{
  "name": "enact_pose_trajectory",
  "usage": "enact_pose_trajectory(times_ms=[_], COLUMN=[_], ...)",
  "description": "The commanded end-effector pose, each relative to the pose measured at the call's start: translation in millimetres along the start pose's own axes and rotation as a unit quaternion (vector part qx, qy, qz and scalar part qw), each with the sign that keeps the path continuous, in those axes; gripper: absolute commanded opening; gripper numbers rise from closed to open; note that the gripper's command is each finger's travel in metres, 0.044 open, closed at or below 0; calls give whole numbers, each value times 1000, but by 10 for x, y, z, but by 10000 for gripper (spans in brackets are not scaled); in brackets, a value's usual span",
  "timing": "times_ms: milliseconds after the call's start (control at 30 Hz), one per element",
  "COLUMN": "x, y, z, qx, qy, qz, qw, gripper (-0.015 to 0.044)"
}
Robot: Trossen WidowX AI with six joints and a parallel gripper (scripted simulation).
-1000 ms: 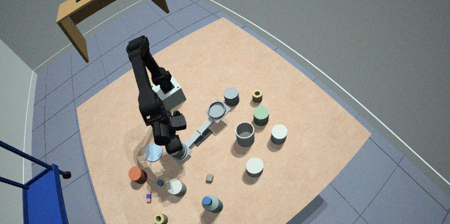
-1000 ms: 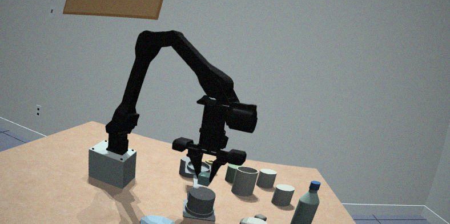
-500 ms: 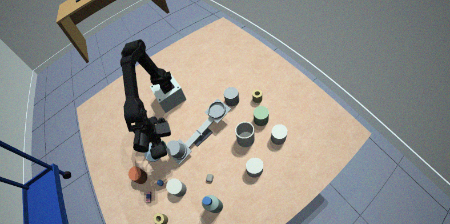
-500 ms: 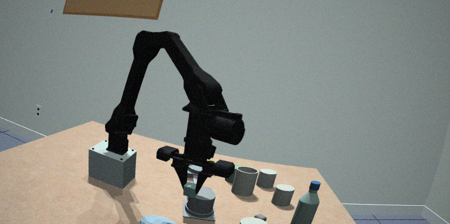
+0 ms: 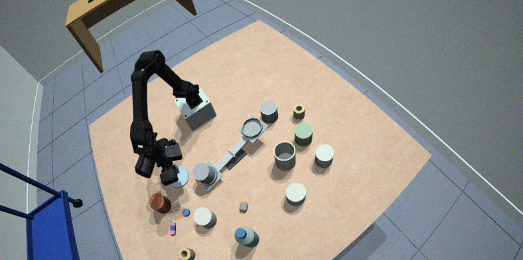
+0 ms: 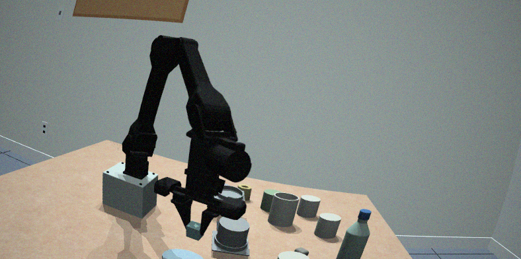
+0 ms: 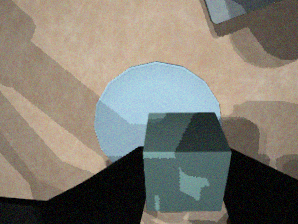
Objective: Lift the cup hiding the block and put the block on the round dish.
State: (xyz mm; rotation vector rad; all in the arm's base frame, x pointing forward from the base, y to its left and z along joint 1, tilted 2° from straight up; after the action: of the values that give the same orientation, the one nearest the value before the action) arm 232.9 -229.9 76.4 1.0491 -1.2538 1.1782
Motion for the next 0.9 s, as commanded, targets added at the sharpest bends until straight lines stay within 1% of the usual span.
enact_pose_trajectory(times_ms=[0, 200, 433, 867], x=[-72, -152, -498, -624], y=[98, 146, 153, 153], z=[106, 161, 155, 154], qx=[4, 5, 5, 5], qy=[-4, -4, -4, -4], qz=[-3, -4, -4, -4], qw=[1000, 1000, 1000, 1000], gripper=[0, 0, 0, 0])
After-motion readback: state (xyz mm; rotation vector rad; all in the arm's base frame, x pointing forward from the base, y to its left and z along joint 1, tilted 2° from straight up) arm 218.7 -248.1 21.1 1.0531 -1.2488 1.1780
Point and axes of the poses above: the point midway between the two fingers, 35 mm back from their tips, its own x axis back along the fingers, its own y axis across the jaws, z = x × y, the point moved 4 cm from there along x, back along the fingers, and after that the axes turned 5 degrees about x, right-handed, at the moved point
